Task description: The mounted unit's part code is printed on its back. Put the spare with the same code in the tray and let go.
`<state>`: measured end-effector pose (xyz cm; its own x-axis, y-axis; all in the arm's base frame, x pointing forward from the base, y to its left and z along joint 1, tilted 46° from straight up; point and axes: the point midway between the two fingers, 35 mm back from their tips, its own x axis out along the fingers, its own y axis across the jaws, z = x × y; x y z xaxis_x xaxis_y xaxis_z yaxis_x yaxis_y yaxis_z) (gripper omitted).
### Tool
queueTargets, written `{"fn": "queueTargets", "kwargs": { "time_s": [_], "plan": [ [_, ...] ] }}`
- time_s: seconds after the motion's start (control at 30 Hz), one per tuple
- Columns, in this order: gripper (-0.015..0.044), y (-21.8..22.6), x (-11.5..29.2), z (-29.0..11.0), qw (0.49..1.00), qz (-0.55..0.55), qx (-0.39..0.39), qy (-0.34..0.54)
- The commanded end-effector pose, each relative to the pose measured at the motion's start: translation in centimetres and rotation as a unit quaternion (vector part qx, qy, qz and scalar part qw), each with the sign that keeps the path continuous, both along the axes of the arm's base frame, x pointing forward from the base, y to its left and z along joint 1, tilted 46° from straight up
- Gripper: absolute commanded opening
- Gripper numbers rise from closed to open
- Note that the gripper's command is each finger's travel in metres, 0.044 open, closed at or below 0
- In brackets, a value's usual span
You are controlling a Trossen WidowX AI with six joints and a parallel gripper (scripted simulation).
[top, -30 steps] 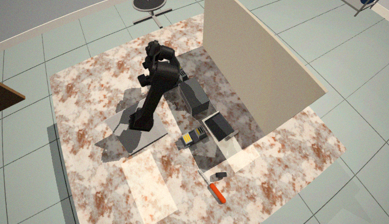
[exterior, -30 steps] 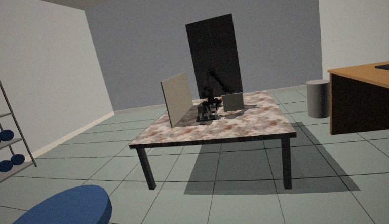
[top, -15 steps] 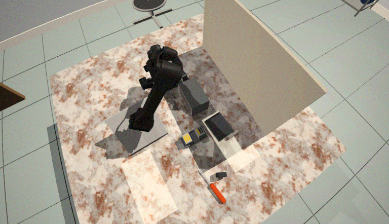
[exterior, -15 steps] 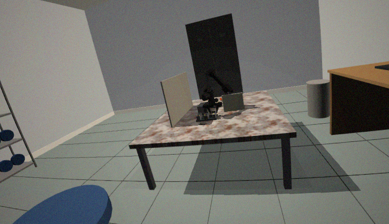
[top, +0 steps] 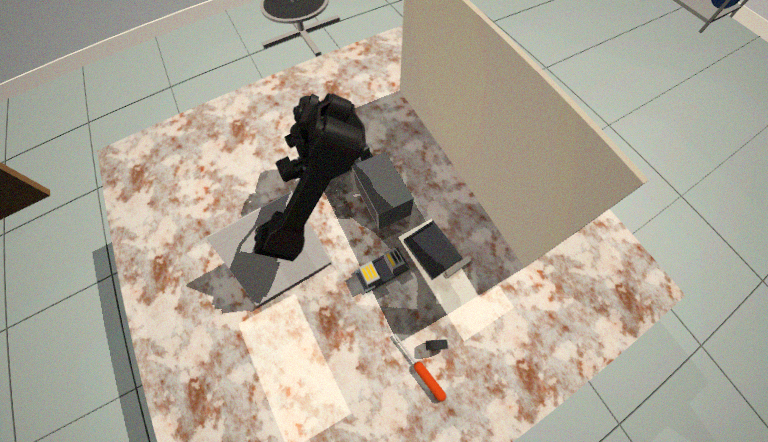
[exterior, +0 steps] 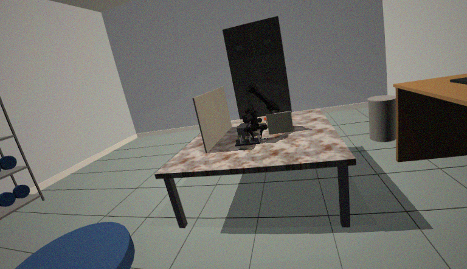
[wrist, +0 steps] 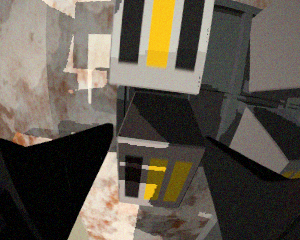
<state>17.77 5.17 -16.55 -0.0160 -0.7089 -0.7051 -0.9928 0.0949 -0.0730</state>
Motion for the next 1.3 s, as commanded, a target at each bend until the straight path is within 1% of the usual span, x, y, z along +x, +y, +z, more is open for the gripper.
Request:
{"fn": "queueTargets", "kwargs": {
  "time_s": [0.0, 0.2, 0.37, 0.63, 0.77, 0.8, 1.07, 1.27],
  "plan": [
    [0.03, -0.3, -0.2, 0.0, 1.0, 0.003, -0.003, 0.003],
    [0.03, -0.3, -0.2, 0.0, 1.0, 0.003, -0.003, 0.003],
    [0.0169, -0.1, -0.1, 0.0, 1.0, 0.0, -0.001, 0.001],
    [0.0115, -0.1, -0.1, 0.0, 1.0, 0.0, -0.001, 0.001],
    [0.001, -0.1, -0.1, 0.0, 1.0, 0.0, -0.001, 0.001],
    [0.0, -0.1, -0.1, 0.0, 1.0, 0.0, -0.001, 0.001],
    [0.0, 0.0, -0.1, 0.0, 1.0, 0.0, -0.001, 0.001],
    [0.0, 2.8, 0.2, 2.6, 1.0, 0.002, 0.0, 0.003]
  ]
}}
